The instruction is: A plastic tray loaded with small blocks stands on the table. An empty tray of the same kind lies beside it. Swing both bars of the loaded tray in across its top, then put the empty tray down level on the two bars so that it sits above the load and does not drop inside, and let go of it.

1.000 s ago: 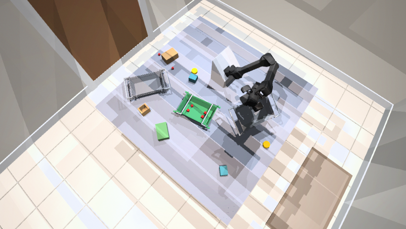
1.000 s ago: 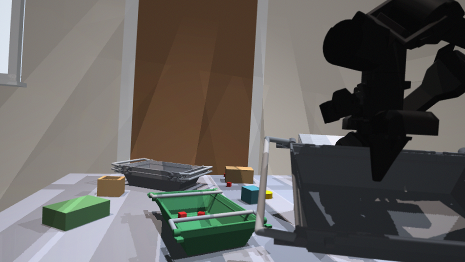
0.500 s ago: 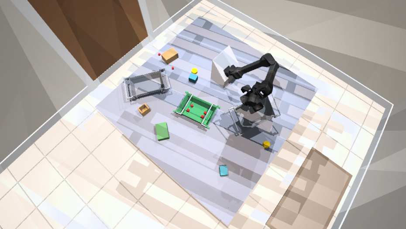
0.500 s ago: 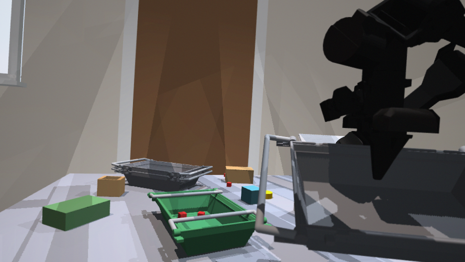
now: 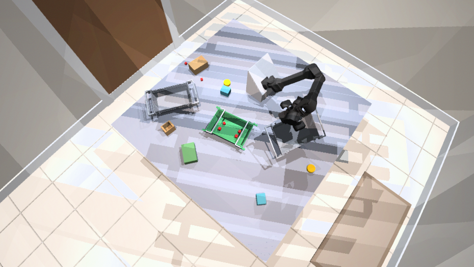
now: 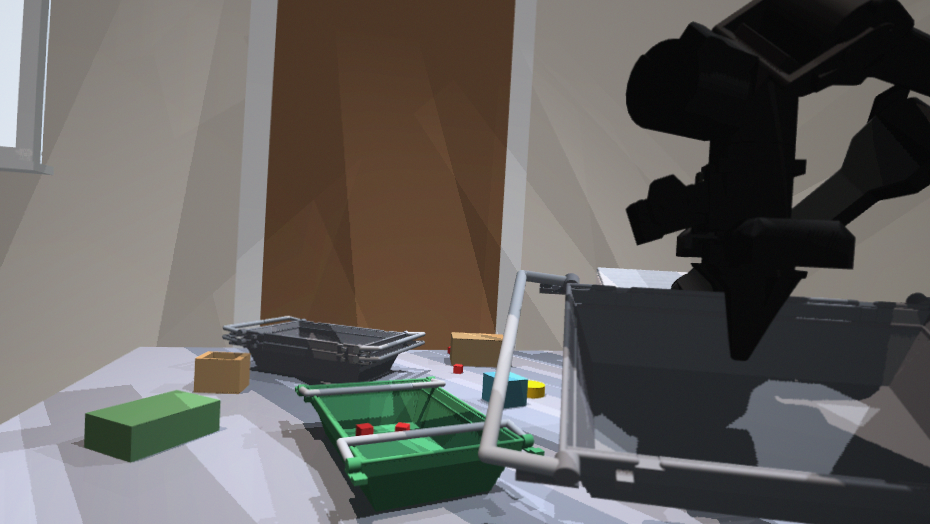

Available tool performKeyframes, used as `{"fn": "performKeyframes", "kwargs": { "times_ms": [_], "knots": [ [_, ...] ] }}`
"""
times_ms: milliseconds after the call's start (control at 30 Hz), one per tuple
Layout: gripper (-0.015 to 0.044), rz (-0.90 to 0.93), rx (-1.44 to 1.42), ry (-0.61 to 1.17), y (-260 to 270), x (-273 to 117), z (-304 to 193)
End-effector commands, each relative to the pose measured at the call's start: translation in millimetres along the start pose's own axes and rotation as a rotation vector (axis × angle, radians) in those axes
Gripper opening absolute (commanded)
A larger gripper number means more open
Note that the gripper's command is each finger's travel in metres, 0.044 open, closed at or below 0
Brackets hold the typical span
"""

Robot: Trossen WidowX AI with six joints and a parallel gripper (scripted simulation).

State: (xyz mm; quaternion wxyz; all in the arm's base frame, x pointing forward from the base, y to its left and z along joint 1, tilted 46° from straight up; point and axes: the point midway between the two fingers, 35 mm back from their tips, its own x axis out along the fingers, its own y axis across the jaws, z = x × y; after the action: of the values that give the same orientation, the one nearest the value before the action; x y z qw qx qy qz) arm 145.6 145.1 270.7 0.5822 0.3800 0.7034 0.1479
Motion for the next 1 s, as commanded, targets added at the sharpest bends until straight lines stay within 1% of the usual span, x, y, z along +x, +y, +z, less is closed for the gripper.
{"fn": "performKeyframes", "kwargs": {
  "times_ms": [0, 467, 967],
  "knots": [
    [0.0, 0.01, 0.027, -0.019, 3, -3, 14],
    [0.0, -0.011, 0.183, -0.036, -5, -1, 70],
    [0.0, -0.024, 0.351, -0.046, -28, -2, 129]
  ]
}}
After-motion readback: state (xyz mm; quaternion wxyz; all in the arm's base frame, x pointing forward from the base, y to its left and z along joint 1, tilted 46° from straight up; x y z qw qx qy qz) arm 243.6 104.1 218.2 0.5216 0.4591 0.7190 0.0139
